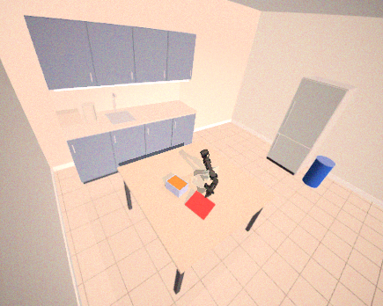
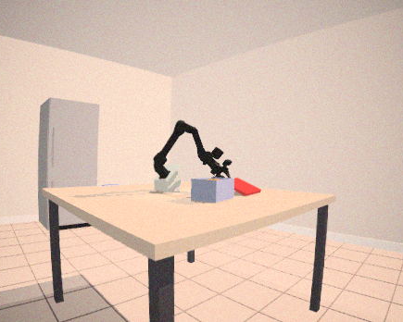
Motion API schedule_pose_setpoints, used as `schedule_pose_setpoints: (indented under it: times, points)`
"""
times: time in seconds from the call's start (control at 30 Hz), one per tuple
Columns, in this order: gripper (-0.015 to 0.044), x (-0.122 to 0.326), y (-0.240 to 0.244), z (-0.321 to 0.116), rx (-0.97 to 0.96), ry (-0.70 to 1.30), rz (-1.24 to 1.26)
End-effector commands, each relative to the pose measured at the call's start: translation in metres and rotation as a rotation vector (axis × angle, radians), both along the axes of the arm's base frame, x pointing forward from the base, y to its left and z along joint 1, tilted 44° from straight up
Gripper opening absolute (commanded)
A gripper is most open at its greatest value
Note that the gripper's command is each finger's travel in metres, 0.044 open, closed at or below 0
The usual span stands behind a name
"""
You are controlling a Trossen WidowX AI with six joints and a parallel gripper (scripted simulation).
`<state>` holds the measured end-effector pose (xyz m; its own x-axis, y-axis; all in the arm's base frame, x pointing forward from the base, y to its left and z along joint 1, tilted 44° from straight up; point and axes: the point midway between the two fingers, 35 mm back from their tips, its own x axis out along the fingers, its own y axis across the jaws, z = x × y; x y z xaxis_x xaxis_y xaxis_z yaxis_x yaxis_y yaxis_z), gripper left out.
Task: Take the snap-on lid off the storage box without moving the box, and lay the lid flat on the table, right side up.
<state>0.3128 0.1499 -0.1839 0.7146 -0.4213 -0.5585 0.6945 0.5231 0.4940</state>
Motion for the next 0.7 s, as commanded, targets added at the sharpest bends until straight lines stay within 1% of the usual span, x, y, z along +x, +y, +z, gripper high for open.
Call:
schedule_pose_setpoints:
  times: [0.0, 0.3, 0.33, 0.63, 0.67]
  points:
    - [0.0, -0.0021, -0.0072, -0.0068, -0.01, 0.015, -0.002]
    - [0.0, -0.0027, -0.0122, -0.012, -0.01, 0.015, -0.002]
    - [0.0026, -0.0006, -0.0061, -0.0061, -0.003, 0.005, -0.001]
    - [0.0263, -0.0002, -0.0057, -0.0056, -0.01, 0.015, -0.002]
    - [0.0275, -0.0002, -0.0057, -0.0056, -0.01, 0.015, -0.002]
